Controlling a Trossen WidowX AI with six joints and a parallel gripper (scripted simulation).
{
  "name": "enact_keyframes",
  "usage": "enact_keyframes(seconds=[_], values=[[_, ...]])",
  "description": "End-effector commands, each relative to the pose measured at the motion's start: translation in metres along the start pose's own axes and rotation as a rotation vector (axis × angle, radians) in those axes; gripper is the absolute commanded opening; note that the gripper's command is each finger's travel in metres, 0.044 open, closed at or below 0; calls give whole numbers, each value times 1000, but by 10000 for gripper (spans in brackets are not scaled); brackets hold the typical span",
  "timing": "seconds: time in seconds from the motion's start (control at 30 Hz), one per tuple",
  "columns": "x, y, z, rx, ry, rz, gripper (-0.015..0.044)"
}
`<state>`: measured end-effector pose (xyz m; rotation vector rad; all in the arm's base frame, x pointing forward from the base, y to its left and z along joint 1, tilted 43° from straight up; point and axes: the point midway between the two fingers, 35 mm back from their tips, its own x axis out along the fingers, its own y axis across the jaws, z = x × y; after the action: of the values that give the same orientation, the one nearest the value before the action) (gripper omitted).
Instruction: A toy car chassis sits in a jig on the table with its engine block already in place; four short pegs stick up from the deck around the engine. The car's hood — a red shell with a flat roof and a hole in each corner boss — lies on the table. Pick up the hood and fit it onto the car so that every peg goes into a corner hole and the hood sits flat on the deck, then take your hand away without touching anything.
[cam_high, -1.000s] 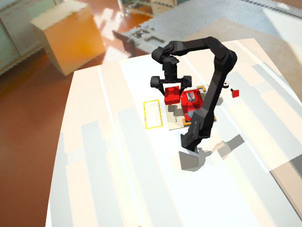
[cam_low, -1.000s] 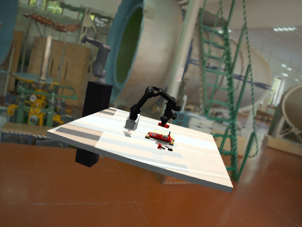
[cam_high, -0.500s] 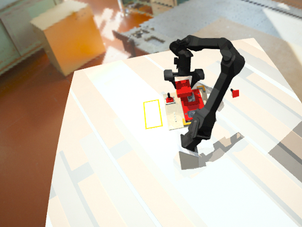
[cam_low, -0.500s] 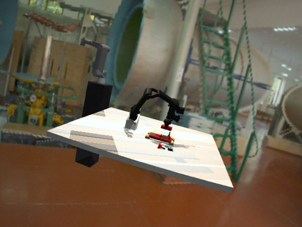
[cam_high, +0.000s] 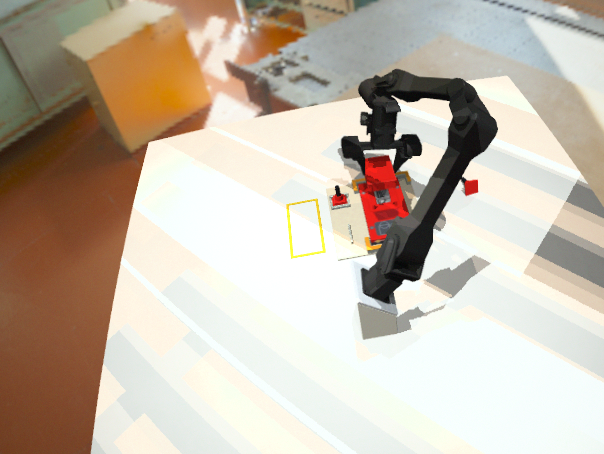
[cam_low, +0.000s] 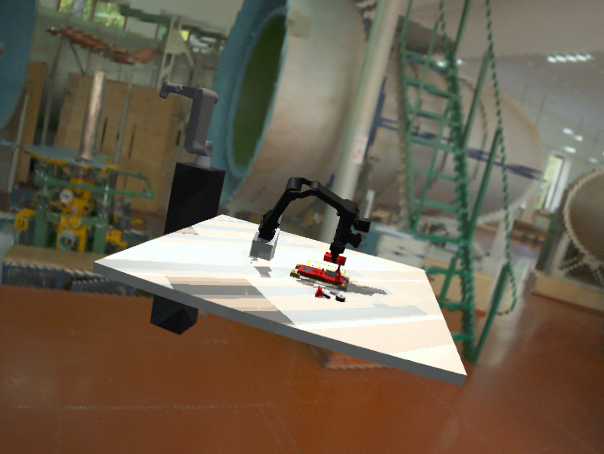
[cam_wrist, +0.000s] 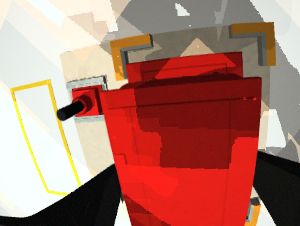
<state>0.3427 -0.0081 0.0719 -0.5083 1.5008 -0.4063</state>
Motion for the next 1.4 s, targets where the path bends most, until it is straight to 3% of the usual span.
enact_keyframes(seconds=[0.0, 0.2, 1.37], values=[[14, -3, 0, -1, 6, 2, 0], [42, -8, 0, -1, 6, 0, 0], [43, -10, 1, -1, 6, 0, 0]])
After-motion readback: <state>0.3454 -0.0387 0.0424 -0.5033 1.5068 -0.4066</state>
